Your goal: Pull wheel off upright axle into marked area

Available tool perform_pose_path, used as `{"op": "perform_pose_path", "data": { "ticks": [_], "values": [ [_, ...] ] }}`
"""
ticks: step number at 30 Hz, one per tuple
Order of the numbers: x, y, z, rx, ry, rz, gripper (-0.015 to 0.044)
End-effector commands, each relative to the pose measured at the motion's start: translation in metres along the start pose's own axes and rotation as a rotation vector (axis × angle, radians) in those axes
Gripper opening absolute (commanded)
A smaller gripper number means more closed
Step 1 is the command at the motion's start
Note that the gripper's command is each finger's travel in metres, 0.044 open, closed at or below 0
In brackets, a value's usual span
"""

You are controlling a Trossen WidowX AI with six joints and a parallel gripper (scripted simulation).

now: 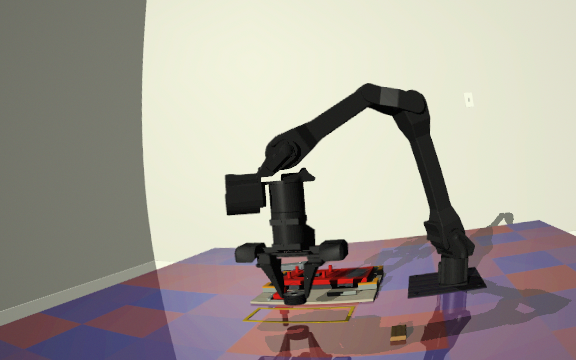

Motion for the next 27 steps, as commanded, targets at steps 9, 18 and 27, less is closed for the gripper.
{"op": "perform_pose_path", "data": {
  "ticks": [9,18,27],
  "values": [
    [-0.027,-0.003,-0.002,0.000,-0.006,0.008,0.0026],
    [-0.027,-0.003,-0.002,0.000,-0.006,0.008,0.0263],
    [0.032,-0.003,-0.002,-0.003,-0.010,0.010,0.0300]
  ]
}}
Point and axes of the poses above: the point midway between the two fingers, 35 mm back from their tips, its own x axis back along the fingers, its own y axis across the jaws, z = x × y, the point moved 5 cm from there along x, back along the fingers, and after that the axes turned 11 degrees about -x, right-handed, at the moved point
